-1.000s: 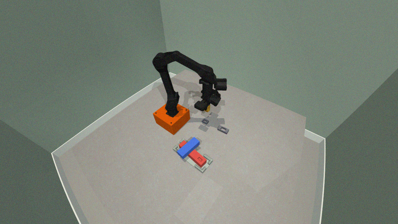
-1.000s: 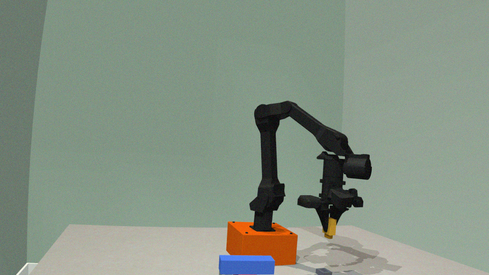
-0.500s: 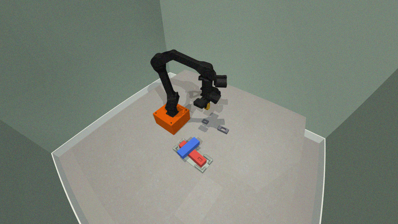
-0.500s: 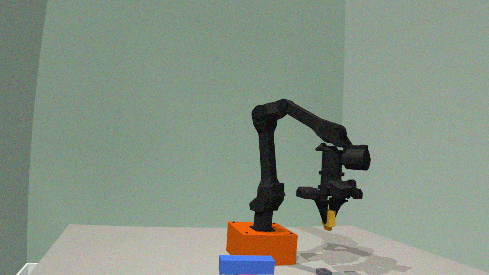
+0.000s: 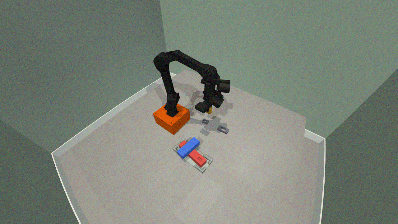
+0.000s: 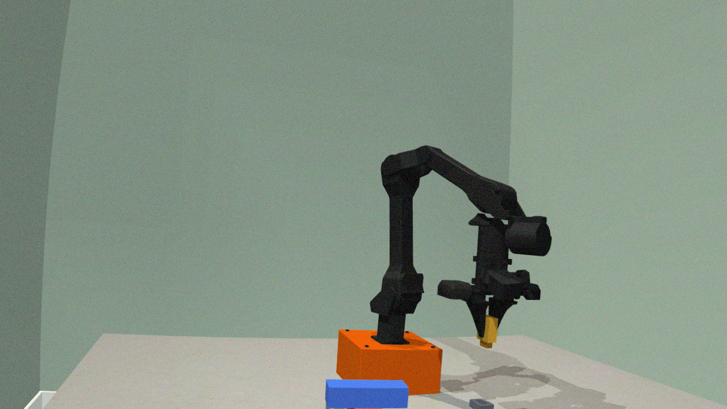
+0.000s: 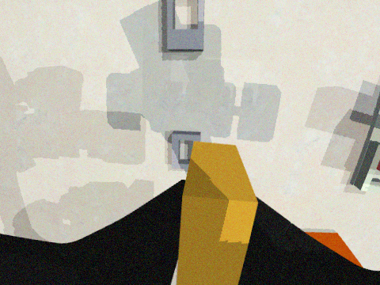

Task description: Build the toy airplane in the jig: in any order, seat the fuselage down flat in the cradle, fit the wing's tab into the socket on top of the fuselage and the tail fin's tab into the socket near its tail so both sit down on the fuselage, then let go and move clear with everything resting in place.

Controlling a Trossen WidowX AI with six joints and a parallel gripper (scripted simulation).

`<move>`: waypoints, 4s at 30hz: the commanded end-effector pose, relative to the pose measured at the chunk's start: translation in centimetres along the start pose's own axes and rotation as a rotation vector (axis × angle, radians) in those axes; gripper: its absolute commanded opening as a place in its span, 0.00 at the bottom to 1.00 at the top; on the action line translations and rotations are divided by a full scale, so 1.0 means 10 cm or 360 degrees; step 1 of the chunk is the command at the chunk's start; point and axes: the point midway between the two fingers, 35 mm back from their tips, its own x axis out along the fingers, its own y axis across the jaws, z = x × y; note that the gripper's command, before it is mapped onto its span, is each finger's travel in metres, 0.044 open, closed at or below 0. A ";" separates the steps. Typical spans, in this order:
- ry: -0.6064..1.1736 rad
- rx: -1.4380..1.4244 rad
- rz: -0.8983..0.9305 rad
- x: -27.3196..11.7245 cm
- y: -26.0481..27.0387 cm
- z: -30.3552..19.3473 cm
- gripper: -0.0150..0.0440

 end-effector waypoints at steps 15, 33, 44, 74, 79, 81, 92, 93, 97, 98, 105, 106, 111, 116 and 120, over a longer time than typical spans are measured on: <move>-0.0015 0.0017 0.0008 0.04 -0.25 0.33 0.25; -0.0038 0.0050 0.0012 0.08 -0.59 0.63 0.25; -0.0038 0.0110 -0.0020 0.14 -0.87 0.78 0.25; -0.0035 0.0204 -0.0044 0.28 -1.71 1.08 0.25; -0.0031 0.0206 -0.0041 0.32 -1.86 1.11 0.25; -0.0029 0.0206 -0.0040 0.33 -1.92 1.12 0.25; -0.0023 0.0209 -0.0032 0.41 -2.26 1.15 0.25; -0.0022 0.0210 -0.0031 0.42 -2.29 1.15 0.25; -0.0020 0.0211 -0.0028 0.45 -2.42 1.15 0.25; -0.0020 0.0211 -0.0028 0.45 -2.45 1.15 0.25; -0.0020 0.0211 -0.0027 0.46 -2.47 1.14 0.36; -0.0020 0.0211 -0.0027 0.46 -2.47 1.14 0.36; -0.0020 0.0211 -0.0027 0.46 -2.47 1.14 0.36; -0.0020 0.0211 -0.0027 0.46 -2.47 1.14 0.36; -0.0020 0.0211 -0.0027 0.48 -2.47 1.15 0.36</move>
